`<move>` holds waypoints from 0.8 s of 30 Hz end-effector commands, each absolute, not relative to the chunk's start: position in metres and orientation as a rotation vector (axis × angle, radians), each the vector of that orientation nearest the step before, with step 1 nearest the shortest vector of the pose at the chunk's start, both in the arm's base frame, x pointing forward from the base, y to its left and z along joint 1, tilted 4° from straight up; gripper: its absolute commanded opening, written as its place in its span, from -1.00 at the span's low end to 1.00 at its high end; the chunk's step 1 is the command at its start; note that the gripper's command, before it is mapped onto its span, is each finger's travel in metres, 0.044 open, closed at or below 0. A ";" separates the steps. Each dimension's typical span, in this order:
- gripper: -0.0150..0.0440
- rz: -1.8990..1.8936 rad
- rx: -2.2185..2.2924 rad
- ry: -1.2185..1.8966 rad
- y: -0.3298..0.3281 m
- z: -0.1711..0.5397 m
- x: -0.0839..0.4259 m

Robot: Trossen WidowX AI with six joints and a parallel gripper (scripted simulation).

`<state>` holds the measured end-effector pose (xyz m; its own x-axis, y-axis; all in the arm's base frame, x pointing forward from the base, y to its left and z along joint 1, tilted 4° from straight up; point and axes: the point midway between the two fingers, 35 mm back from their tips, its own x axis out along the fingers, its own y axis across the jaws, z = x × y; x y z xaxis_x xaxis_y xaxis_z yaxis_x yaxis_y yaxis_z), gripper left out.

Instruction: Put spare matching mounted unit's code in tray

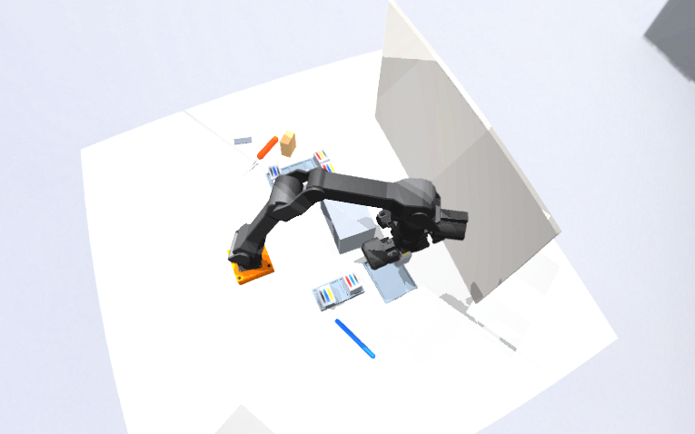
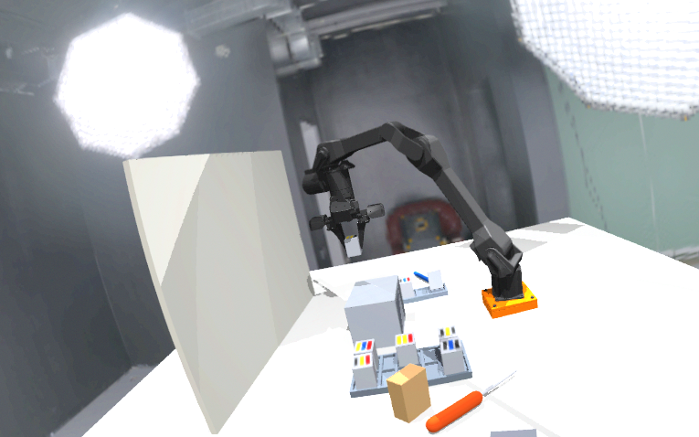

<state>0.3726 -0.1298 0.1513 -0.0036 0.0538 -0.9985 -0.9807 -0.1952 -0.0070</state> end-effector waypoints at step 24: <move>-0.49 1.376 -1.318 1.069 -0.131 0.133 0.376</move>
